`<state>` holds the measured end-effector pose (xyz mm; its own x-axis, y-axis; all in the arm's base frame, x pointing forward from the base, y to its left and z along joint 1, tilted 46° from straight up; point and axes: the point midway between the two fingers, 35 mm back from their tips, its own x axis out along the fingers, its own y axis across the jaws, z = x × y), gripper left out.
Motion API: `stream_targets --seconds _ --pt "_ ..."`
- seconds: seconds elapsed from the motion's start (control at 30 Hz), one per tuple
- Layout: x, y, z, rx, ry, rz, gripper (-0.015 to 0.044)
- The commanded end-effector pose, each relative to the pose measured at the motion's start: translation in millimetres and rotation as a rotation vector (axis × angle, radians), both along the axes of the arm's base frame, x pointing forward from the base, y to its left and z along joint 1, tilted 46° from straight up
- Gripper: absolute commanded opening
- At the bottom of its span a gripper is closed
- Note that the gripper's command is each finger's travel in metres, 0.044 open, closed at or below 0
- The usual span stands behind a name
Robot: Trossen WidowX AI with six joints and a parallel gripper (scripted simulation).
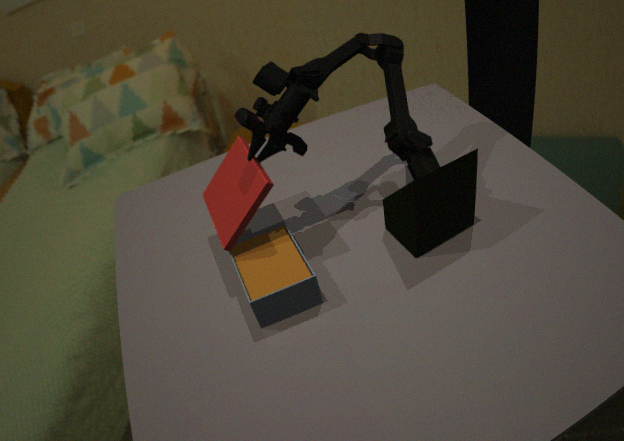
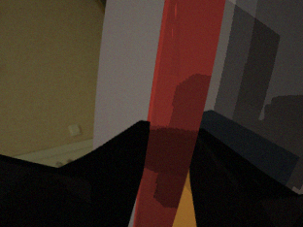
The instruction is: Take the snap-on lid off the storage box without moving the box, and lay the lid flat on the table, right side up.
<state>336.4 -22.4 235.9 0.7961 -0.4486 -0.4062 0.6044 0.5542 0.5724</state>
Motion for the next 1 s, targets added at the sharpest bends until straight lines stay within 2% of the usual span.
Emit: stream_targets --seconds 0.0,0.97 --pt "0 -3 15 0.005 -0.022 0.014 0.0000" --pt "-10 -44 56 0.002 -0.024 0.014 0.0000"
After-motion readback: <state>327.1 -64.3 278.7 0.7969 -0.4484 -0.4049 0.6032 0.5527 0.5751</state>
